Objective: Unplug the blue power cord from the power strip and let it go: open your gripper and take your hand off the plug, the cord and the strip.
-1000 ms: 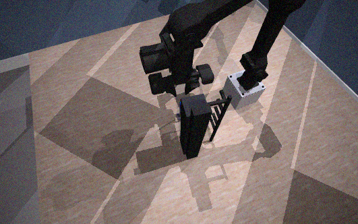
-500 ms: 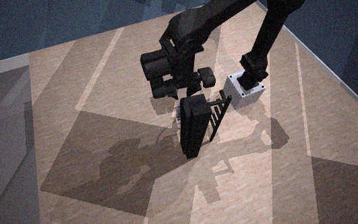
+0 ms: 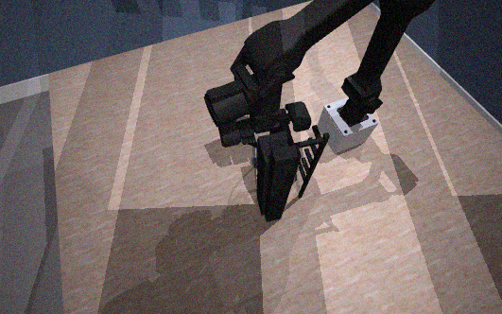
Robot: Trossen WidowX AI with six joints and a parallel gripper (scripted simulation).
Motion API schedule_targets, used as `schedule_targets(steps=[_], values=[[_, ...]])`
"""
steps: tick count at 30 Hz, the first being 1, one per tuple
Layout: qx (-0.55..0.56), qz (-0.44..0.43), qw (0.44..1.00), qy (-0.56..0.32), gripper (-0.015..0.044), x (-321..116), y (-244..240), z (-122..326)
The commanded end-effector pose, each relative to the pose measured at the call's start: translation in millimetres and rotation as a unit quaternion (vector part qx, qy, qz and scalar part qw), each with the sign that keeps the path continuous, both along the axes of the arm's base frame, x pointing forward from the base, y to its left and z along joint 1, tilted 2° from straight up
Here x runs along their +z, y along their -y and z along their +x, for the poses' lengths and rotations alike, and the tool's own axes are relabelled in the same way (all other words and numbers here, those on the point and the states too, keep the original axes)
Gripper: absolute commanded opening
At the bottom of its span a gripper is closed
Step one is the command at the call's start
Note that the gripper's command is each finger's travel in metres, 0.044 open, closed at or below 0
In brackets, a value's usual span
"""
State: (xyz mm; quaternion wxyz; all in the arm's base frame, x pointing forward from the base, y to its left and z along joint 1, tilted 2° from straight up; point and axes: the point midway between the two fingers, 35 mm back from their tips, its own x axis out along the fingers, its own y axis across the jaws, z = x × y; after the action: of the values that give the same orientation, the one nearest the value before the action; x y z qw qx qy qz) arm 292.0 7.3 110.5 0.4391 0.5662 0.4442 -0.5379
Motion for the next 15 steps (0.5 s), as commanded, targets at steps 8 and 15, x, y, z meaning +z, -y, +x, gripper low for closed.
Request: schedule_targets(steps=[8,15], values=[[-0.003,-0.002,1.0,0.002,0.016,-6,-3,2],[-0.003,-0.002,1.0,0.002,0.016,-11,-3,2]])
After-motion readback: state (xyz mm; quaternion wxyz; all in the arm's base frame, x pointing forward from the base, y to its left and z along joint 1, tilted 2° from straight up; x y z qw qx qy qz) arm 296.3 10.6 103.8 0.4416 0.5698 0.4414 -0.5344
